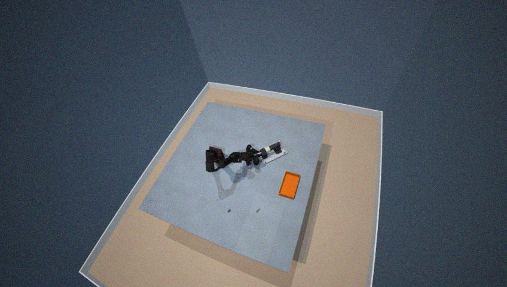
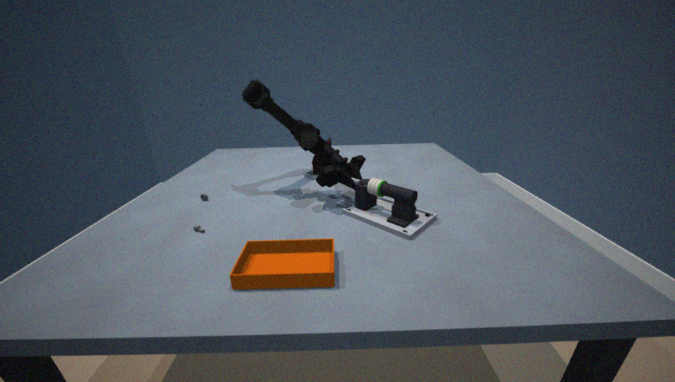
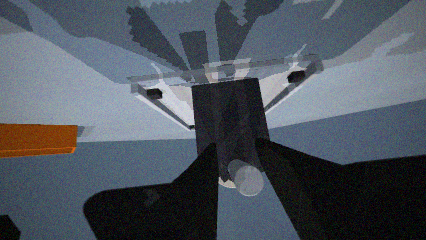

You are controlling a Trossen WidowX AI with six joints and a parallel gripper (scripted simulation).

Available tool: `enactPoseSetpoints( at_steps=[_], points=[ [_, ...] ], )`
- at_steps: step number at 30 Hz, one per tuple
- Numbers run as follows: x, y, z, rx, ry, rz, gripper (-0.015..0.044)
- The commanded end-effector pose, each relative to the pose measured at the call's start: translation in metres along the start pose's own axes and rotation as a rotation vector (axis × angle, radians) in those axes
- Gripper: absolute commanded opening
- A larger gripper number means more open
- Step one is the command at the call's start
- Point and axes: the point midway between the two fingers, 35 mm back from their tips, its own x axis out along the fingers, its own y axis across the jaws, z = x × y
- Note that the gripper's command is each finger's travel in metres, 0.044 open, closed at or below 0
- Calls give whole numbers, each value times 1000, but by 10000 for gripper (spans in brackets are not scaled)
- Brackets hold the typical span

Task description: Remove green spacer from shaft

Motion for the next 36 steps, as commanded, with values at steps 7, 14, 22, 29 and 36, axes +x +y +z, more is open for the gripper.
enactPoseSetpoints(
  at_steps=[7,14,22,29,36],
  points=[
    [0,0,0,-1,1,0,0],
    [-4,0,3,-4,7,0,0],
    [-9,0,5,-4,7,0,0],
    [-11,0,7,-4,7,0,0],
    [-11,0,7,-4,7,0,0]
  ],
)
